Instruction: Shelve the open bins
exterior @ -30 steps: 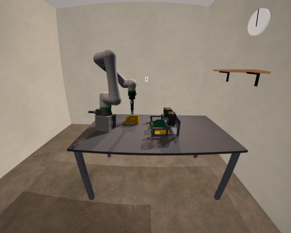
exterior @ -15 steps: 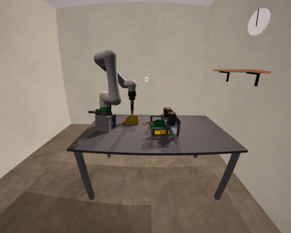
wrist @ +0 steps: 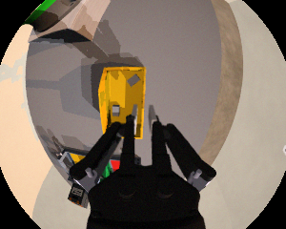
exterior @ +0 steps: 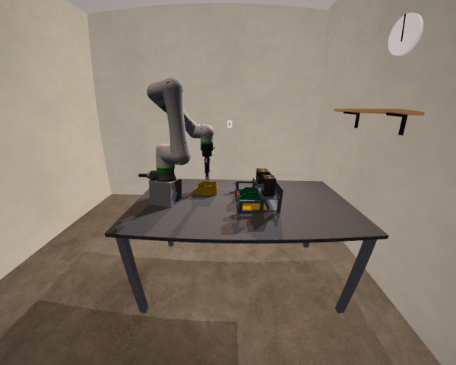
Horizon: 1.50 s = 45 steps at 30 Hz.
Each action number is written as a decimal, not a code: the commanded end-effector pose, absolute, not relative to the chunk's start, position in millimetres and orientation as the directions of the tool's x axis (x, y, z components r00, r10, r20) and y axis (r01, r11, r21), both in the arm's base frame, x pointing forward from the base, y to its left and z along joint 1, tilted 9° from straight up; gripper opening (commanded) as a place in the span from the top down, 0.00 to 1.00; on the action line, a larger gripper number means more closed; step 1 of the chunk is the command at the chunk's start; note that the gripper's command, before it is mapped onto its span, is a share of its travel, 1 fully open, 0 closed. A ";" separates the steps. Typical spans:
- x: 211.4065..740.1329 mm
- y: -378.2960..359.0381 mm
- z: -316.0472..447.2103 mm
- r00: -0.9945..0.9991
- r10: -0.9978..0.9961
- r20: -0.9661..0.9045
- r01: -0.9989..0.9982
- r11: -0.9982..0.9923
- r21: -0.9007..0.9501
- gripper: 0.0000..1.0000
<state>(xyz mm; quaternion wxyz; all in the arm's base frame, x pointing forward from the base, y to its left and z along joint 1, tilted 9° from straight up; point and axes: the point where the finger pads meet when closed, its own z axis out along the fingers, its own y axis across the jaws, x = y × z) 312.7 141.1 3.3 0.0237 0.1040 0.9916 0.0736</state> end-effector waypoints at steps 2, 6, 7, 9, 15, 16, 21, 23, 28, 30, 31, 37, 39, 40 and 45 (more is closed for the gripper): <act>312.9 141.1 3.2 -0.977 0.210 -0.032 0.203 0.968 0.151 0.85; 313.0 141.3 2.2 -0.977 0.210 -0.032 0.203 0.968 0.151 0.85; 313.0 141.3 1.7 -0.977 0.210 -0.032 0.203 0.968 0.151 0.85; 313.1 141.5 0.7 -0.977 0.210 -0.032 0.203 0.968 0.151 0.85; 313.3 141.9 -2.3 -0.977 0.210 -0.032 0.203 0.968 0.151 0.85; 313.3 142.1 -3.2 -0.977 0.210 -0.032 0.203 0.968 0.151 0.85; 313.7 142.8 -8.7 -0.977 0.210 -0.032 0.203 0.968 0.151 0.85; 313.8 143.2 -11.3 -0.977 0.210 -0.032 0.203 0.968 0.151 0.85; 314.1 143.8 -15.2 -0.977 0.210 -0.032 0.203 0.968 0.151 0.85; 314.2 144.2 -17.9 -0.977 0.210 -0.032 0.203 0.968 0.151 0.85; 314.3 144.3 -19.3 -0.977 0.210 -0.032 0.203 0.968 0.151 0.85; 314.8 145.5 -27.0 -0.977 0.210 -0.032 0.203 0.968 0.151 0.85; 315.0 145.8 -29.3 -0.977 0.210 -0.032 0.203 0.968 0.151 0.85; 315.0 145.9 -30.4 -0.977 0.210 -0.032 0.203 0.968 0.151 0.85; 315.2 146.4 -33.4 -0.977 0.210 -0.032 0.203 0.968 0.151 0.85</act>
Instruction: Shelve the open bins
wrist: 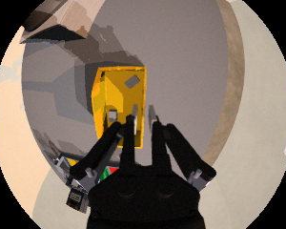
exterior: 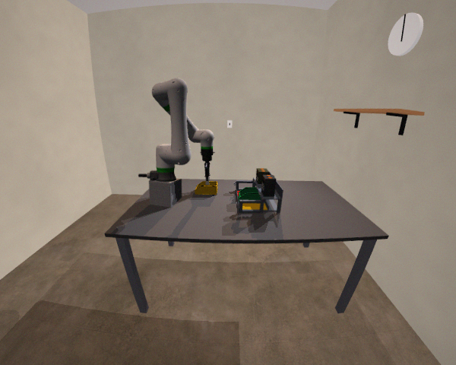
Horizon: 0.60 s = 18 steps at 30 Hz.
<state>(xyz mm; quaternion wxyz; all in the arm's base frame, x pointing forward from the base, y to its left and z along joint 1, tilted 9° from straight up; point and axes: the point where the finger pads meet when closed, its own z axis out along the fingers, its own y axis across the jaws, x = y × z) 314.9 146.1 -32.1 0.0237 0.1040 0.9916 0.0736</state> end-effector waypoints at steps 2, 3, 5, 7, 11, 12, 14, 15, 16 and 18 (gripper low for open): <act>315.3 146.6 -35.1 -0.977 0.210 -0.032 0.203 0.968 0.151 0.85; 315.4 146.7 -35.8 -0.977 0.210 -0.032 0.203 0.968 0.151 0.85; 315.5 146.9 -37.1 -0.977 0.210 -0.032 0.203 0.968 0.151 0.85; 315.5 147.0 -38.1 -0.977 0.210 -0.032 0.203 0.968 0.151 0.85; 315.6 147.2 -39.4 -0.977 0.210 -0.032 0.203 0.968 0.151 0.85; 315.6 147.2 -39.6 -0.977 0.210 -0.032 0.203 0.968 0.151 0.85; 315.6 147.3 -39.8 -0.977 0.210 -0.032 0.203 0.968 0.151 0.85; 315.6 147.3 -39.9 -0.977 0.210 -0.032 0.203 0.968 0.151 0.85; 315.6 147.3 -39.9 -0.977 0.210 -0.032 0.203 0.968 0.151 0.85; 315.6 147.3 -39.9 -0.977 0.210 -0.032 0.203 0.968 0.151 0.85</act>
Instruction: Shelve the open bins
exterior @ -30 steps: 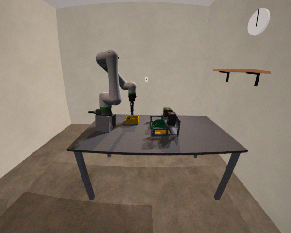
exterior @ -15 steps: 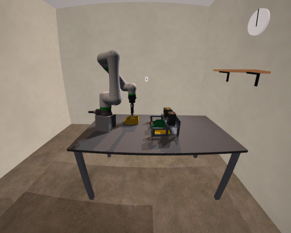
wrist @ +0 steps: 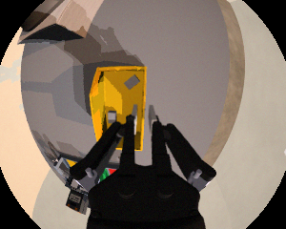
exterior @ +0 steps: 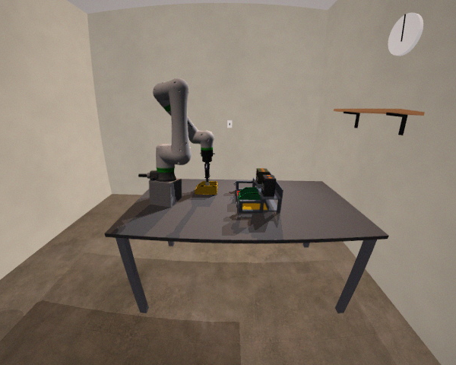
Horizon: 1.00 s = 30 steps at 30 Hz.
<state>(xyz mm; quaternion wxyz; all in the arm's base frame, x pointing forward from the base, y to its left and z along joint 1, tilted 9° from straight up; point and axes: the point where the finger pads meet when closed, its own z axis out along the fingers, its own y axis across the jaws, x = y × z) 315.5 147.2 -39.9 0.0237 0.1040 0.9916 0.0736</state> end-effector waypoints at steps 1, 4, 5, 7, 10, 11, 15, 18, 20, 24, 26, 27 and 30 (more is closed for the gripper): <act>315.6 147.3 -39.9 -0.977 0.210 -0.032 0.203 0.968 0.151 0.85; 315.6 147.3 -40.0 -0.977 0.210 -0.032 0.203 0.968 0.151 0.85; 315.6 147.3 -40.0 -0.977 0.210 -0.032 0.203 0.968 0.151 0.85; 315.6 147.3 -40.0 -0.977 0.210 -0.032 0.203 0.968 0.151 0.85; 315.6 147.3 -40.0 -0.977 0.210 -0.032 0.203 0.968 0.151 0.85; 315.6 147.3 -40.0 -0.977 0.210 -0.032 0.203 0.968 0.151 0.85; 315.6 147.3 -40.0 -0.977 0.210 -0.032 0.203 0.968 0.151 1.00; 315.6 147.3 -40.0 -0.977 0.210 -0.032 0.203 0.968 0.151 1.00; 315.6 147.3 -40.0 -0.977 0.210 -0.032 0.203 0.968 0.151 1.00; 315.6 147.3 -40.0 -0.977 0.210 -0.032 0.203 0.968 0.151 1.00; 315.6 147.3 -40.0 -0.977 0.210 -0.032 0.203 0.967 0.151 1.00; 315.6 147.3 -40.0 -0.977 0.210 -0.032 0.203 0.967 0.151 1.00; 315.6 147.3 -40.0 -0.977 0.210 -0.032 0.203 0.967 0.151 1.00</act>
